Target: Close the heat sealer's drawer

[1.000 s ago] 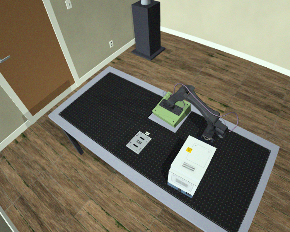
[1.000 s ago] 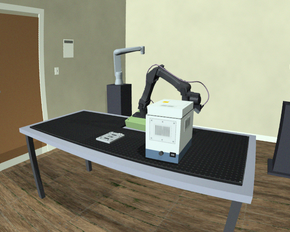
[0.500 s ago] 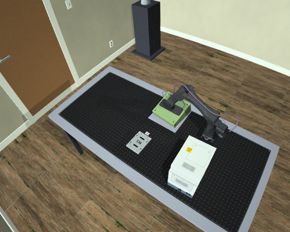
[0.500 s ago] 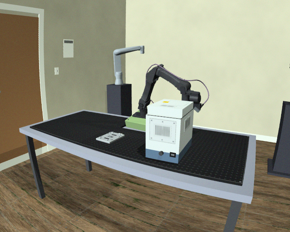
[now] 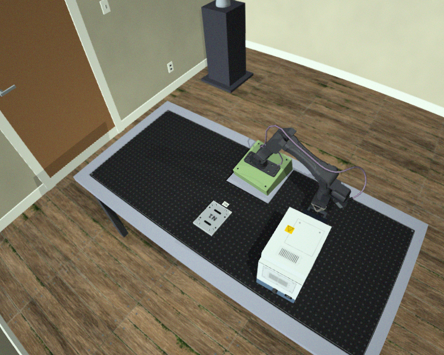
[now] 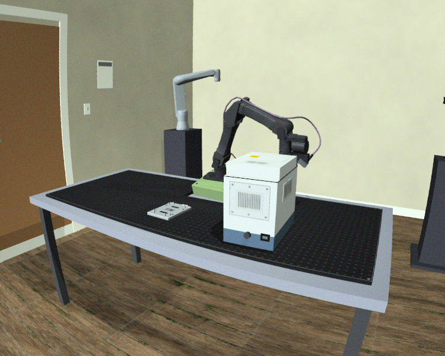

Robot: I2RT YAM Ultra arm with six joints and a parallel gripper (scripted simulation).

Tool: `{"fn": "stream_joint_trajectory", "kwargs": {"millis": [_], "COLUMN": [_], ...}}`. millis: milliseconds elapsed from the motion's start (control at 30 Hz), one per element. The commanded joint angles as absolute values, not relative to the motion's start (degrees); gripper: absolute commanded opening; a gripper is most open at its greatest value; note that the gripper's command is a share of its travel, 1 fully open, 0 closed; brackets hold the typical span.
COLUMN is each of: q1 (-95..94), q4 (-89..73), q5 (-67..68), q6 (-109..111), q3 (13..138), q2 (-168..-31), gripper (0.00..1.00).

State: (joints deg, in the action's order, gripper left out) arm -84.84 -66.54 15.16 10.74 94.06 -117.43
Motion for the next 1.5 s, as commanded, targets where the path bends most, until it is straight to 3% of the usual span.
{"fn": "stream_joint_trajectory", "kwargs": {"millis": [0, 1467], "q1": [-86.0, -86.8], "q4": [-68.9, -73.4], "q5": [15.2, 15.3], "q6": [10.0, 9.3], "q3": [97.0, 101.0], "q2": [-115.3, -115.0], "gripper": [0.45, 0.45]}}
